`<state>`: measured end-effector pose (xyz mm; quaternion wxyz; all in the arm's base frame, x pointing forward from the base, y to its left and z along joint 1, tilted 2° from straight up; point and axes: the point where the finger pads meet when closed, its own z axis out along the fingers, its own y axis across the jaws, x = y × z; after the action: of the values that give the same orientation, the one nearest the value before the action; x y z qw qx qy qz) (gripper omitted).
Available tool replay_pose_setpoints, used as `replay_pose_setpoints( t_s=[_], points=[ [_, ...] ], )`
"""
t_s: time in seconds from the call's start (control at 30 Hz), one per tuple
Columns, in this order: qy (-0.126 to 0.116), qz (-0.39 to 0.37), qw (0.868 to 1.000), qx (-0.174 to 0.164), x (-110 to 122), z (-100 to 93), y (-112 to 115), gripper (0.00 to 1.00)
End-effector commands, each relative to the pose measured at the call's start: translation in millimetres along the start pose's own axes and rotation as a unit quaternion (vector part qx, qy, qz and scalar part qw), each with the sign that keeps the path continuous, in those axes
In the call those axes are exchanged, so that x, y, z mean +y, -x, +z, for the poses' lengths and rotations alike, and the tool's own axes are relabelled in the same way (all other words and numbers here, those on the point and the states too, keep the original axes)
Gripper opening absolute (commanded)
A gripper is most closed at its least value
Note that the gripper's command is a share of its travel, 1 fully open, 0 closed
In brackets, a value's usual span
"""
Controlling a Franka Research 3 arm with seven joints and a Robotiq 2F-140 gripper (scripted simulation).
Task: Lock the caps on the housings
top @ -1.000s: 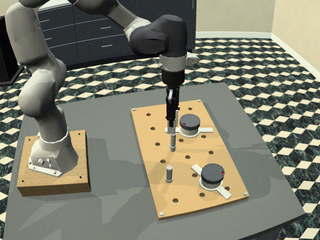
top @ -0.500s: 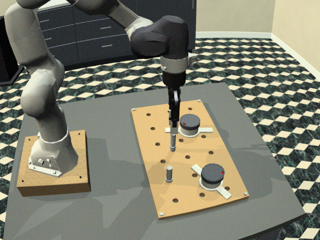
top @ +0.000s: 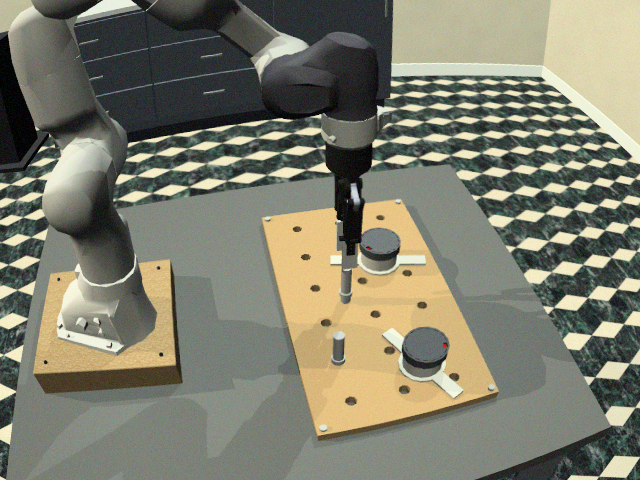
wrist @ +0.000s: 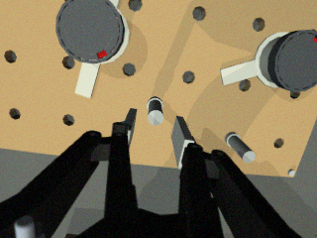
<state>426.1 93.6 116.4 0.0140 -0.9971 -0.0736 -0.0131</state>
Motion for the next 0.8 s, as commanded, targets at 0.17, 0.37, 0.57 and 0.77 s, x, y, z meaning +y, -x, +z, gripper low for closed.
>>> replay_pose_setpoints(
  t_s=[0.17, 0.37, 0.57, 0.77],
  points=[
    [-0.003, -0.022, 1.000, 0.000, -1, 3.5, 0, 0.36],
    [-0.003, -0.026, 1.000, 0.000, 0, 7.8, 0, 0.36],
    [-0.003, -0.026, 1.000, 0.000, 0, 14.2, 0, 0.36],
    [-0.003, -0.026, 1.000, 0.000, 0, 19.4, 0, 0.36]
  ],
)
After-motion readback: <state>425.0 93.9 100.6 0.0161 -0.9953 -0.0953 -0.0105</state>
